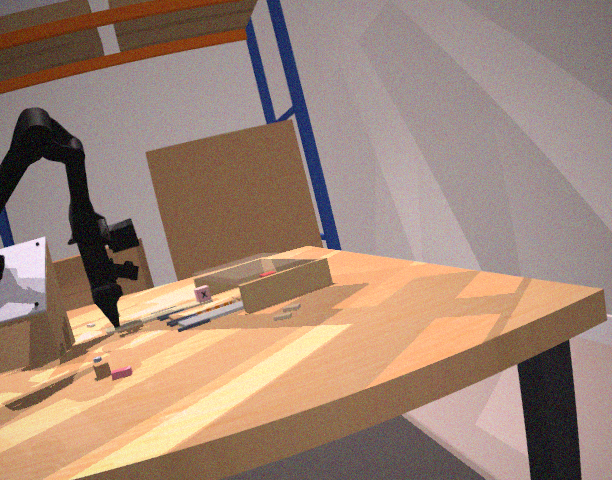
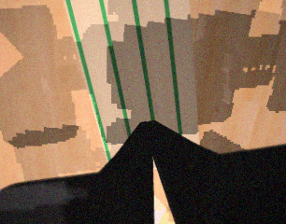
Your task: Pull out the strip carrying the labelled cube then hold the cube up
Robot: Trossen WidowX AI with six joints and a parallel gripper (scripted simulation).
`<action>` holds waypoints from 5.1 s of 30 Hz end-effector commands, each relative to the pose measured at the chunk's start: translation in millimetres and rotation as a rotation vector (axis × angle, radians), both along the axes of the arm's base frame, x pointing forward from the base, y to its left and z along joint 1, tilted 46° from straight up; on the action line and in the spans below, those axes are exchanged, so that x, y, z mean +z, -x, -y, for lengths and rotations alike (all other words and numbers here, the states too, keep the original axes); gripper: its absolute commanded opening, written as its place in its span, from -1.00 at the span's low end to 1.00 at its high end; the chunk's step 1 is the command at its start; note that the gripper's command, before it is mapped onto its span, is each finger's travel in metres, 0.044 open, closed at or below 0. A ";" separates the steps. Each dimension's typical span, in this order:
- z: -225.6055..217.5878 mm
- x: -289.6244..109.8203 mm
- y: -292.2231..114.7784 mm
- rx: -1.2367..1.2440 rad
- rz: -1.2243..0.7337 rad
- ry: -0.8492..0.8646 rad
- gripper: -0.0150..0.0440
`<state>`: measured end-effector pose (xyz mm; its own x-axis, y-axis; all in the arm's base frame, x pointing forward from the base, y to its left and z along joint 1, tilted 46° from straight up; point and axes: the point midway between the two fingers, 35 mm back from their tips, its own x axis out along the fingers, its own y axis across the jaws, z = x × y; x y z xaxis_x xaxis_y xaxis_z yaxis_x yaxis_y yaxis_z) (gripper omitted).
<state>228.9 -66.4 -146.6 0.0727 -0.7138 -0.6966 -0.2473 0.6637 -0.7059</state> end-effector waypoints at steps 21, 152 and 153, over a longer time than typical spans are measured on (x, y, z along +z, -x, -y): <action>11.9 4.4 37.7 -0.009 -0.037 0.012 -0.49; -71.0 11.3 -169.2 -0.031 0.000 0.004 0.36; -69.8 10.1 -169.4 -0.031 0.000 0.004 0.36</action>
